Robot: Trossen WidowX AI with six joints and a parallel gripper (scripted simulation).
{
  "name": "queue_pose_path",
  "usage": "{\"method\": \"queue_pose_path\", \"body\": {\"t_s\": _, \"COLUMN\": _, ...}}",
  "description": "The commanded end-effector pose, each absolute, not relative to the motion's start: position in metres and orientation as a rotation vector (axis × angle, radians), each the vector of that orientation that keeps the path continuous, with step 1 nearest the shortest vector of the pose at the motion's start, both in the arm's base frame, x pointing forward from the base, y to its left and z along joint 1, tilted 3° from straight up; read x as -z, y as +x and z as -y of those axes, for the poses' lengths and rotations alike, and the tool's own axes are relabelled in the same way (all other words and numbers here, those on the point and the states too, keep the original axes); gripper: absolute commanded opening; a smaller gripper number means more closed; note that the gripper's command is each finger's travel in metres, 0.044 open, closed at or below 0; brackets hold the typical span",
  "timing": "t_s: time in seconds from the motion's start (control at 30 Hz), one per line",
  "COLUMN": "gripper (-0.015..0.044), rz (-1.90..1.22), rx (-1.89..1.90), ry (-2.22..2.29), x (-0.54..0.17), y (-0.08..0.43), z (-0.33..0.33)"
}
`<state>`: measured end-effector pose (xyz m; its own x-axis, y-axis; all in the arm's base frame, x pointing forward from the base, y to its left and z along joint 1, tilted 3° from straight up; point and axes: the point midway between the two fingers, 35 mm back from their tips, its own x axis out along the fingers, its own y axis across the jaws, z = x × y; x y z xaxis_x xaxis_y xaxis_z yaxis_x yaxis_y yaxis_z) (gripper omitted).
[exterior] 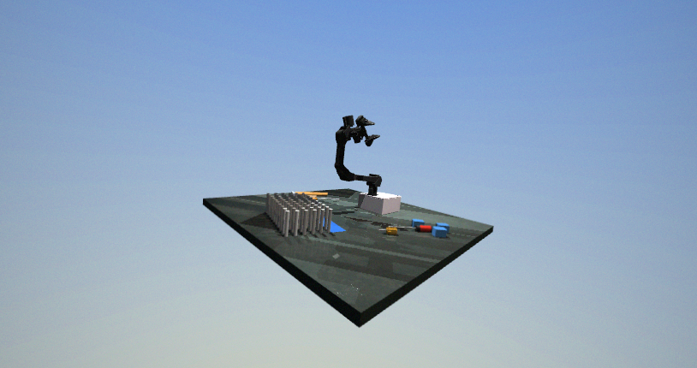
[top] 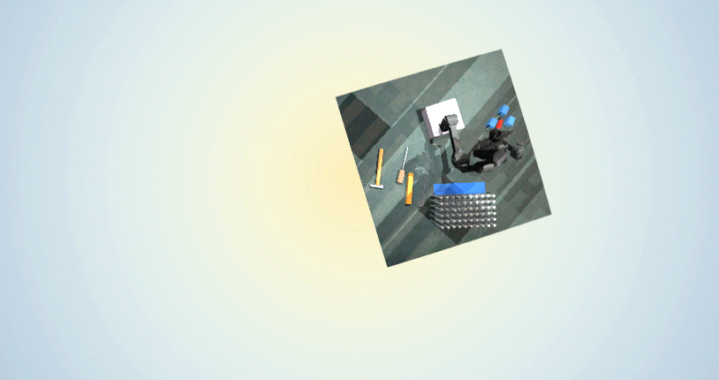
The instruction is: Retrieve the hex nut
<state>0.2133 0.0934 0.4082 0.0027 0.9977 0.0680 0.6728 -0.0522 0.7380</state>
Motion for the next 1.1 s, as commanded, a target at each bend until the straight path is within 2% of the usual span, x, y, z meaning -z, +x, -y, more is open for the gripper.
{"method": "queue_pose_path", "body": {"t_s": 0.0, "gripper": 0.0426, "rz": -1.716, "rx": -0.834, "ry": 1.777, "x": -0.409, "y": 0.213, "z": -0.092}}
{"method": "queue_pose_path", "body": {"t_s": 0.03, "gripper": 0.044, "rz": -1.709, "rx": -0.844, "ry": 1.781, "x": -0.41, "y": 0.212, "z": -0.087}}
{"method": "queue_pose_path", "body": {"t_s": 0.3, "gripper": 0.044, "rz": -1.284, "rx": -0.954, "ry": 1.674, "x": -0.452, "y": 0.142, "z": -0.064}}
{"method": "queue_pose_path", "body": {"t_s": 0.63, "gripper": 0.044, "rz": -0.783, "rx": -0.913, "ry": 1.387, "x": -0.465, "y": 0.077, "z": -0.118}}
{"method": "queue_pose_path", "body": {"t_s": 0.83, "gripper": 0.044, "rz": -0.563, "rx": -0.809, "ry": 1.196, "x": -0.45, "y": 0.081, "z": -0.168}}
{"method": "queue_pose_path", "body": {"t_s": 1.07, "gripper": 0.044, "rz": -0.384, "rx": -0.654, "ry": 0.927, "x": -0.414, "y": 0.126, "z": -0.218}}
